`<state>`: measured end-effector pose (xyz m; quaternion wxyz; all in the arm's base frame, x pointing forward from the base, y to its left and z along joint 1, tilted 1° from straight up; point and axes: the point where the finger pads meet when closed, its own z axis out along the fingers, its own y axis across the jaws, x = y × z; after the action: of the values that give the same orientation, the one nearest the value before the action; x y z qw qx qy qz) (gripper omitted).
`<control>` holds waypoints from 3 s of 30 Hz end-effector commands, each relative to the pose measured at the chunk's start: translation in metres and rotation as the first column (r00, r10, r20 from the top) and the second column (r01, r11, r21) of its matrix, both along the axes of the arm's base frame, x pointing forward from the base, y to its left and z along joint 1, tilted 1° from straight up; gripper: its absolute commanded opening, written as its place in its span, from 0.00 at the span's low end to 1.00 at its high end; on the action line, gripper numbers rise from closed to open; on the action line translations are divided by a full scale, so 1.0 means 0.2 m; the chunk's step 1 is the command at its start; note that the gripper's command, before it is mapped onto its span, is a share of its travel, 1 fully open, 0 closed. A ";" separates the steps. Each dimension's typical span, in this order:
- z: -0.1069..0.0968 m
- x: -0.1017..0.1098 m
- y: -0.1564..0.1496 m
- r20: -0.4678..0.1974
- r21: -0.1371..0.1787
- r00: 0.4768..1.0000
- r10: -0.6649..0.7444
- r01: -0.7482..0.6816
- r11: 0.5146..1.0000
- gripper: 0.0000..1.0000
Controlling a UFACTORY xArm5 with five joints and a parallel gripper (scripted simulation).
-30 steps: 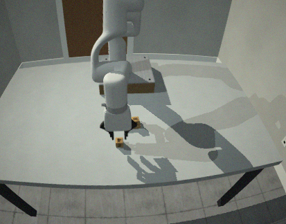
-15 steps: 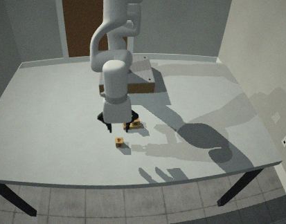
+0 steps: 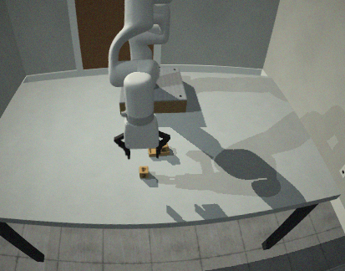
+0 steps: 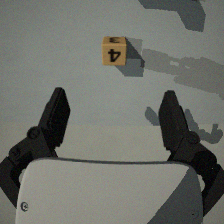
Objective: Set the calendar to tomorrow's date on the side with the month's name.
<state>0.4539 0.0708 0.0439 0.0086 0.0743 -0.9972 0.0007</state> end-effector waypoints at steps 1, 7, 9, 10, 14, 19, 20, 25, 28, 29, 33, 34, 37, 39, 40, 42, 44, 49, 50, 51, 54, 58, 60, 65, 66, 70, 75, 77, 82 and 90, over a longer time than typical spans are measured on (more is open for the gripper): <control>0.01 0.01 0.00 0.004 0.001 1.000 0.000 0.000 1.000 1.00; 0.01 0.01 0.00 0.004 0.001 1.000 0.001 -0.001 1.000 1.00; 0.01 0.01 0.00 0.004 0.001 1.000 0.005 -0.005 1.000 1.00; 0.01 0.01 0.00 0.004 0.001 1.000 0.010 -0.010 1.000 1.00; 0.01 0.01 0.00 0.004 0.001 0.998 0.055 -0.055 0.999 1.00; 0.01 0.02 0.00 0.004 0.003 0.983 0.181 -0.181 0.983 1.00; 0.01 0.03 0.00 0.004 0.004 0.976 0.217 -0.217 0.976 1.00; 0.01 0.04 0.01 0.004 0.005 0.939 0.343 -0.343 0.939 1.00; 0.01 0.04 0.01 0.004 0.007 0.900 0.436 -0.436 0.900 1.00; 0.01 0.04 0.01 0.004 0.007 0.898 0.440 -0.440 0.898 1.00; 0.01 0.05 0.01 0.005 0.008 0.839 0.544 -0.544 0.839 1.00; 0.01 0.06 0.01 0.005 0.009 0.809 0.587 -0.587 0.809 1.00; 0.01 0.07 0.01 0.006 0.010 0.761 0.649 -0.649 0.761 1.00; 0.02 0.07 0.01 0.006 0.010 0.734 0.679 -0.679 0.734 1.00; 0.02 0.07 0.01 0.006 0.010 0.734 0.679 -0.679 0.734 1.00; 0.02 0.08 0.01 0.007 0.011 0.661 0.750 -0.750 0.661 1.00; 0.02 0.08 0.01 0.007 0.012 0.616 0.788 -0.788 0.616 1.00; 0.02 0.09 0.02 0.009 0.013 0.490 0.872 -0.872 0.490 1.00; 0.02 0.10 0.02 0.009 0.013 0.473 0.881 -0.881 0.473 1.00; 0.02 0.10 0.02 0.009 0.013 0.438 0.899 -0.899 0.438 1.00; 0.02 0.11 0.02 0.010 0.014 0.353 0.935 -0.935 0.353 1.00; 0.02 0.11 0.02 0.011 0.014 0.325 0.946 -0.946 0.324 1.00; 0.02 0.12 0.02 0.012 0.015 0.197 0.980 -0.980 0.197 1.00; 0.02 0.13 0.02 0.014 0.015 0.080 0.997 -0.997 0.080 1.00; 0.02 0.13 0.02 0.015 0.016 0.028 1.000 -1.000 0.027 1.00; 0.02 0.14 0.02 0.016 0.016 -0.088 0.996 -0.996 -0.088 1.00; 0.02 0.15 0.02 0.017 0.016 -0.171 0.985 -0.985 -0.172 1.00; 0.03 0.16 0.03 0.019 0.016 -0.284 0.959 -0.959 -0.284 1.00; 0.03 0.17 0.03 0.020 0.015 -0.408 0.913 -0.913 -0.408 1.00; 0.03 0.19 0.03 0.023 0.014 -0.602 0.798 -0.798 -0.603 1.00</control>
<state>0.4883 0.0766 0.0481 0.0045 0.9031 -0.4293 -0.0065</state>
